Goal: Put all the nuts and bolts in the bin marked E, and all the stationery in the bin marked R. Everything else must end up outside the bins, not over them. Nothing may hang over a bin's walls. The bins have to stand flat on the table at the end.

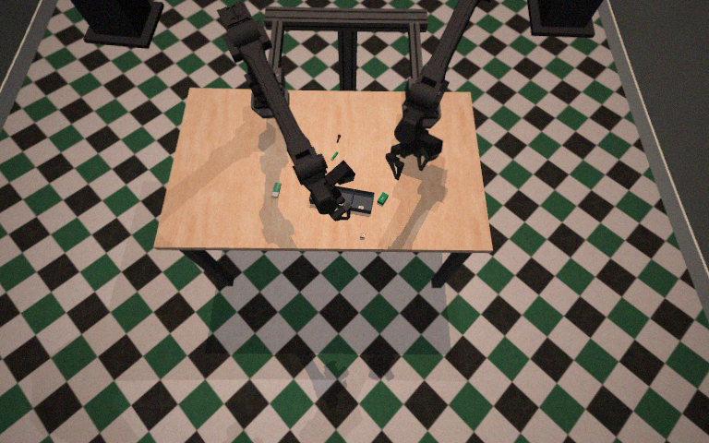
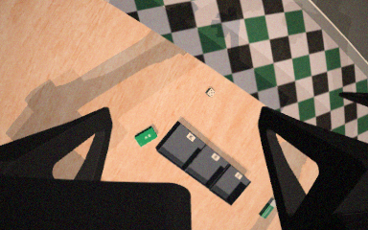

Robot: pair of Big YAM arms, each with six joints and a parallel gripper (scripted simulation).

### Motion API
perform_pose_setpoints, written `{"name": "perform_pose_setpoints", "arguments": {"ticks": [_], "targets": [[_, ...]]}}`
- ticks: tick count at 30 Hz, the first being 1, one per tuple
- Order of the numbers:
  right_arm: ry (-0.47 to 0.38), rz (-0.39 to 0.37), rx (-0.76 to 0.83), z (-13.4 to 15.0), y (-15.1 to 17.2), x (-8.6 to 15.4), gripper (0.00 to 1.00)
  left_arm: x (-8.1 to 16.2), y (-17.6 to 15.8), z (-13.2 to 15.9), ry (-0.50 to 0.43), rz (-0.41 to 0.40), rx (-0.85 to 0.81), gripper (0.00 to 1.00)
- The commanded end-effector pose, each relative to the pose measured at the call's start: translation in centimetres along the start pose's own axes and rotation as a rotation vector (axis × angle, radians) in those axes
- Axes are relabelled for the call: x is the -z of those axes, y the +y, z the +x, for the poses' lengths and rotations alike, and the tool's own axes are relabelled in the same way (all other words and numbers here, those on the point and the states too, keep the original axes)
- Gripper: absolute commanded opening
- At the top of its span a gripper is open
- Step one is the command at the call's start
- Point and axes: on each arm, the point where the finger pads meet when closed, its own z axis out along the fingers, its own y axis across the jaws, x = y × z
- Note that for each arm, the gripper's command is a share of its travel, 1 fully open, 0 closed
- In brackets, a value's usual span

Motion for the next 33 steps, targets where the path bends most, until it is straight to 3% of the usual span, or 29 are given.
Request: {"name": "perform_pose_setpoints", "arguments": {"ticks": [1,21,33], "targets": [[0.002,0.013,0.004,-0.1,-0.4,0.6,1.0,0.5,0.6,0.4,0.011,-0.001,0.032,1.0],[0.002,0.013,0.004,-0.1,-0.4,0.6,1.0,1.8,5.4,5.4,0.148,-0.07,0.221,1.0],[0.002,0.013,0.004,-0.1,-0.4,0.6,1.0,3.2,10.5,10.7,0.273,-0.177,0.424,1.0]]}}
